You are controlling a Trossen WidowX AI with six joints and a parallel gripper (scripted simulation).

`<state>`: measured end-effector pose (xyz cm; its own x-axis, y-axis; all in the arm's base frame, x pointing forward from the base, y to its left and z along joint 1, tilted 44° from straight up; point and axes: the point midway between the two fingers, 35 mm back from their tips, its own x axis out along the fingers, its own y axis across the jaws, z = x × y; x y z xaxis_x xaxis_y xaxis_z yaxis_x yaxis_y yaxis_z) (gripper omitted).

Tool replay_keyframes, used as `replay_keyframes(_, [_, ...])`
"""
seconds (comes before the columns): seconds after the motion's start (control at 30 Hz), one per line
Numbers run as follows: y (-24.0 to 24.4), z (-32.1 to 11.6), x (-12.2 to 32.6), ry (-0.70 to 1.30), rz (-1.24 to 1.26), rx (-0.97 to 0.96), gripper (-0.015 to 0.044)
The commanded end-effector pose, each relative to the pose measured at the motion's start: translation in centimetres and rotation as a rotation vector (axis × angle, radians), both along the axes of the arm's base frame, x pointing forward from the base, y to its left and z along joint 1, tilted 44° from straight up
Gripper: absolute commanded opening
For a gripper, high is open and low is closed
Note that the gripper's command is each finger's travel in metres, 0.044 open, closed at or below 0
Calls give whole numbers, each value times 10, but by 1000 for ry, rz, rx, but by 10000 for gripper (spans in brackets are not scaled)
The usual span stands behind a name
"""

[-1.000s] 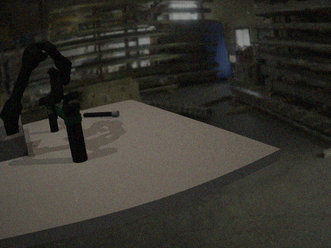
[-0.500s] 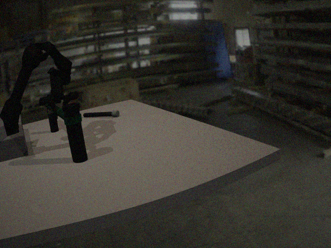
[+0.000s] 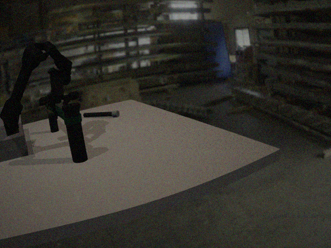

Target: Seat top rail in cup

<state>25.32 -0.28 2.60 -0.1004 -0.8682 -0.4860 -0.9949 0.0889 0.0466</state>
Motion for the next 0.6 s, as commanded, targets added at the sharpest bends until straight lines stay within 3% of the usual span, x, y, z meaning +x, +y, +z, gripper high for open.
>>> replay_keyframes(0.0, [-1, 3, 1, -4, 2, -2, 0])
replay_keyframes(0.57, [-1, 14, 9, -4, 2, -3, 0])
